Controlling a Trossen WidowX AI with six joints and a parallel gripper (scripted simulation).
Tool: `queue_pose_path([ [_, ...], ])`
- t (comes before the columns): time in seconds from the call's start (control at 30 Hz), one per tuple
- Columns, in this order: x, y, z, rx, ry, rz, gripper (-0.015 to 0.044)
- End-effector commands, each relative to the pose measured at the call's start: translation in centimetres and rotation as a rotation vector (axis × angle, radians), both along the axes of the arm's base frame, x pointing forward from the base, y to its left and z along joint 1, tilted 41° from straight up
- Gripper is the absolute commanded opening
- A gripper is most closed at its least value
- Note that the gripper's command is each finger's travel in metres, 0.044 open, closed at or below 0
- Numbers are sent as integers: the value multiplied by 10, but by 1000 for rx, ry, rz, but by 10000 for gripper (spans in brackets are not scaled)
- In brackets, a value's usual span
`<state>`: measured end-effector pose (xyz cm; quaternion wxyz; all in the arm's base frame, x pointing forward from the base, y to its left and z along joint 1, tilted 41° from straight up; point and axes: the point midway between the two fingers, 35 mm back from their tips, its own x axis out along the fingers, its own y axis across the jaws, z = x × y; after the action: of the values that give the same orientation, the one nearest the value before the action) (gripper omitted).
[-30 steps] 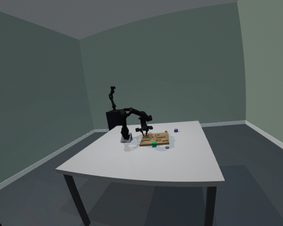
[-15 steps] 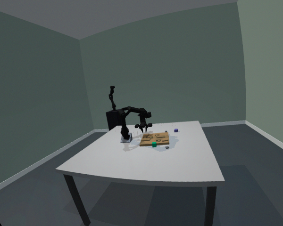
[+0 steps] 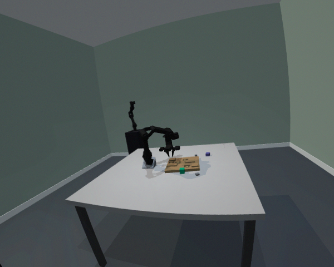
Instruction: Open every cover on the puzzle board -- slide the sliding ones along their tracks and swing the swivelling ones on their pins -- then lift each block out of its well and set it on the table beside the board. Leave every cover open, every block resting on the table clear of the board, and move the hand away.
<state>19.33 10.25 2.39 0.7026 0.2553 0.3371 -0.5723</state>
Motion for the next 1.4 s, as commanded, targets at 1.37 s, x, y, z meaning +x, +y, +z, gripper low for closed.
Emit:
queue_pose_path([
  [1.37, 0, -10, -11, -83, 414, 495, 144],
])
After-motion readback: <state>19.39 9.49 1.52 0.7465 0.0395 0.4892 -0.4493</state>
